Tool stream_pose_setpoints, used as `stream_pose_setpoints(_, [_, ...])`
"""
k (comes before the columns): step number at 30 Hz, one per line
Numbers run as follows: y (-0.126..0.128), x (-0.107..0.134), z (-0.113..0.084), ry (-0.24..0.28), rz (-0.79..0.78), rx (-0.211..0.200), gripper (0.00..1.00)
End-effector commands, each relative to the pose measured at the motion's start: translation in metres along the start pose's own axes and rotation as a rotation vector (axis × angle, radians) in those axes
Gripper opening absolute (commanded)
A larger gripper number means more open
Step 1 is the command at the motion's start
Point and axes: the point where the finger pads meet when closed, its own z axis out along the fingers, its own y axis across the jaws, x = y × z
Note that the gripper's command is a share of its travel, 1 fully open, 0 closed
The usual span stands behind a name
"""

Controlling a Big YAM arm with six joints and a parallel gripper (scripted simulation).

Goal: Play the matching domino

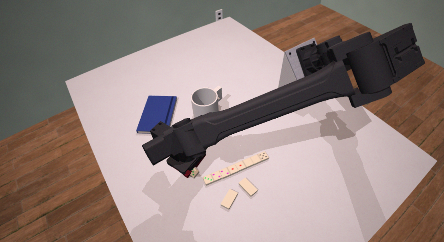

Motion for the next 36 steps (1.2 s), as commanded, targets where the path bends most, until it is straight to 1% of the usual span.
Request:
stream_pose_setpoints(1, [0.0006, -0.0063, -0.007, -0.011, 0.008, -0.011, 0.43])
stream_pose_setpoints(8, [0.0006, -0.0063, -0.007, -0.011, 0.008, -0.011, 0.43])
stream_pose_setpoints(9, [0.0024, -0.0014, -0.0045, -0.004, -0.001, -0.008, 0.43])
stream_pose_setpoints(18, [0.0013, -0.0062, -0.0077, -0.012, 0.006, -0.012, 0.43])
stream_pose_setpoints(25, [0.0013, -0.0062, -0.0077, -0.012, 0.006, -0.012, 0.43])
stream_pose_setpoints(26, [0.0025, -0.0014, -0.0046, -0.004, -0.001, -0.009, 0.43])
stream_pose_setpoints(36, [0.0021, -0.0061, -0.0084, -0.014, 0.004, -0.013, 0.43])
